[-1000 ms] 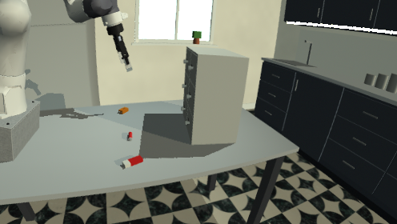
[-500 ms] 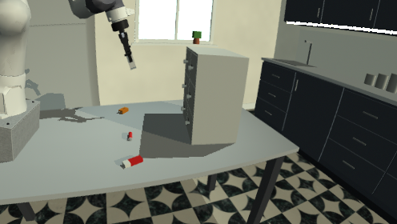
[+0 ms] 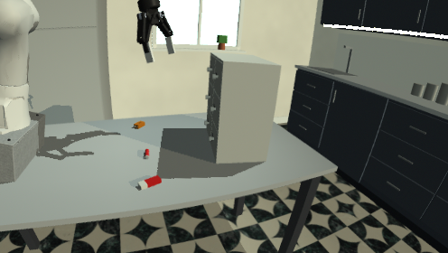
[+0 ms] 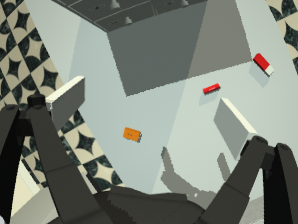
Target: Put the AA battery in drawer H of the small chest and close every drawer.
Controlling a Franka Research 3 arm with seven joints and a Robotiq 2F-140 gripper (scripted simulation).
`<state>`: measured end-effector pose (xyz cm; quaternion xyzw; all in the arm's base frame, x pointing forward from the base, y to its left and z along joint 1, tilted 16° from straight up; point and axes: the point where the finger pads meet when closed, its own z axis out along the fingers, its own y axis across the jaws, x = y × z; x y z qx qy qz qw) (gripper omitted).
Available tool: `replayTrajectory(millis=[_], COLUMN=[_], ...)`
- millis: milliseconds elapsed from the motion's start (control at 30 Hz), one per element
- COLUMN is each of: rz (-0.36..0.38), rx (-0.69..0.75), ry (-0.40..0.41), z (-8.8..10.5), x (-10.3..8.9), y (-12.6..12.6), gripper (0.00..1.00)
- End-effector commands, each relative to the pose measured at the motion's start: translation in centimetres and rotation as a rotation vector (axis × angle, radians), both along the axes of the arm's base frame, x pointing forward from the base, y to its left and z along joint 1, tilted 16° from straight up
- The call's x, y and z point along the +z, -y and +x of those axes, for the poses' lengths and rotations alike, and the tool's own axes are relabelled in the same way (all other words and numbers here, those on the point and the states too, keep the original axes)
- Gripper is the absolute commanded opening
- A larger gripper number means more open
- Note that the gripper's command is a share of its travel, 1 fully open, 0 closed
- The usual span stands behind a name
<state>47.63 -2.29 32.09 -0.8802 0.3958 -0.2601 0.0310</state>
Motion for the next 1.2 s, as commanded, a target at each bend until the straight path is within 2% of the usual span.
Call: replayTrajectory(millis=[0, 67, 100, 200, 233, 300, 367, 400, 433, 467, 600, 1167], rz=[0.105, 0.136, 0.162, 0.208, 0.235, 0.267, 0.267, 0.318, 0.328, 0.357, 0.418, 0.427], rx=[-0.250, -0.324, -0.360, -0.464, -0.499, -0.567, -0.567, -0.650, -0.671, -0.712, -0.812, -0.824], ry=[-0.066, -0.085, -0.069, -0.096, -0.083, -0.102, -0.102, -0.107, -0.113, -0.113, -0.128, -0.129], z=[-3.2, -3.2, -5.0, -5.0, -6.7, -6.7, -6.7, -8.3, -8.3, -9.5, -10.9, -11.1], x=[0.7, 0.7, 2.2, 2.2, 3.4, 3.4, 3.4, 4.5, 4.5, 5.4, 6.3, 6.4], y=[2.9, 2.9, 4.6, 4.6, 5.9, 5.9, 5.9, 6.7, 6.7, 7.2, 7.6, 7.6], gripper=[1.00, 1.00, 1.00, 1.00, 1.00, 1.00, 1.00, 1.00, 1.00, 1.00, 1.00, 1.00])
